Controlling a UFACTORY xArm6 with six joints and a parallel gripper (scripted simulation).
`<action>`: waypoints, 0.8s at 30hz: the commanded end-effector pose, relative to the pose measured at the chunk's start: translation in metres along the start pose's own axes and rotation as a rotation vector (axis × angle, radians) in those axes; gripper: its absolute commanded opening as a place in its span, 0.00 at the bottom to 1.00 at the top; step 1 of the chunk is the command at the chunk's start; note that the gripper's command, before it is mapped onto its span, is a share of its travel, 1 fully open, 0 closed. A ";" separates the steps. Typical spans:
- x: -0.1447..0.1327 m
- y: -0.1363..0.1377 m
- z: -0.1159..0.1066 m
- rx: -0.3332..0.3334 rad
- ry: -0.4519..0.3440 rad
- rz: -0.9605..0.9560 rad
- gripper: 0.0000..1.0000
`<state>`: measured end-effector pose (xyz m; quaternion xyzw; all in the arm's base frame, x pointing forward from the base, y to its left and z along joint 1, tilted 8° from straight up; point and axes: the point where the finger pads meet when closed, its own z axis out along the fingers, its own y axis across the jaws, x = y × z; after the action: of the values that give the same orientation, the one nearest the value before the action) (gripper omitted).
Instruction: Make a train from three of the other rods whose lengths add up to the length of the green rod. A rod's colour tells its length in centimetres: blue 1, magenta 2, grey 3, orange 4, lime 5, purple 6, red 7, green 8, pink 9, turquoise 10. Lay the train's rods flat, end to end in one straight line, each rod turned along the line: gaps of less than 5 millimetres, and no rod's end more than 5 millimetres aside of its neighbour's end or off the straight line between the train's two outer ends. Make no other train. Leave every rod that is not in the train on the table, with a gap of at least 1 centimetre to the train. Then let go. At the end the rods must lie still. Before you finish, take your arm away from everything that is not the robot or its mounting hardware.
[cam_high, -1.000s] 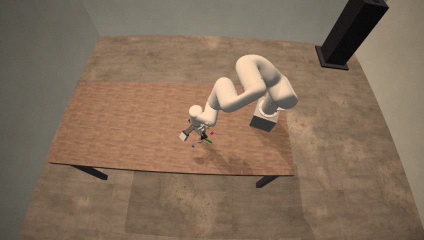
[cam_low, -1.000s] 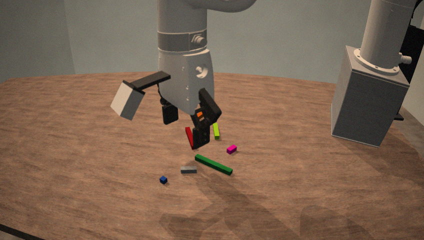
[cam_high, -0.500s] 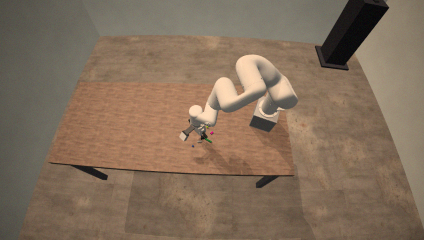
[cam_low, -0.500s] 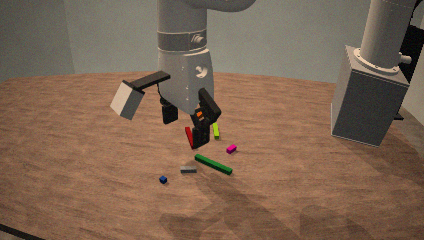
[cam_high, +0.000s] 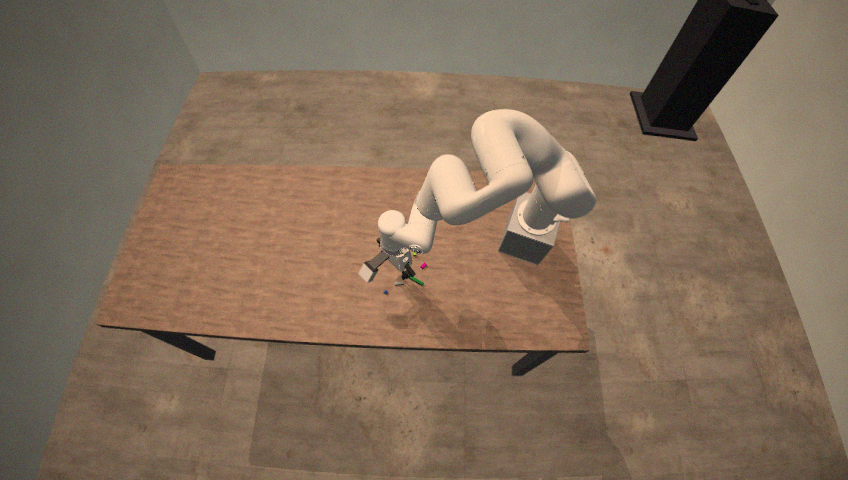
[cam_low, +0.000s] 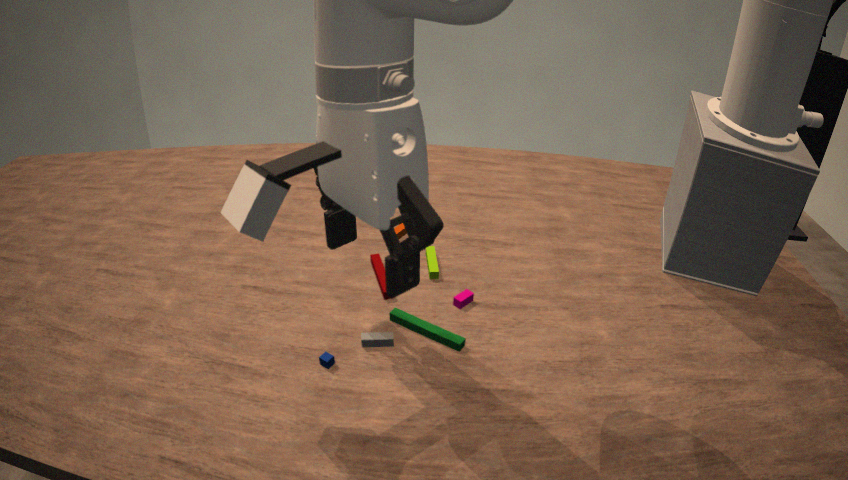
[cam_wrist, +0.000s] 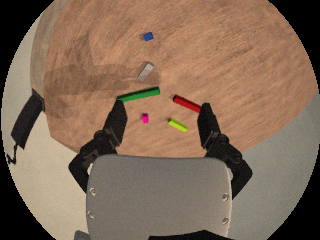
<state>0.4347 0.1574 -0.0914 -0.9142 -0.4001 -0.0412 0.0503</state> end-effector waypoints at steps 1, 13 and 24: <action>0.001 0.001 -0.001 -0.002 0.003 0.000 1.00; 0.001 0.001 -0.001 -0.002 0.003 0.000 1.00; 0.011 -0.008 -0.001 -0.002 0.003 -0.254 1.00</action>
<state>0.4347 0.1633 -0.0907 -0.8894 -0.4528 -0.0425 0.0458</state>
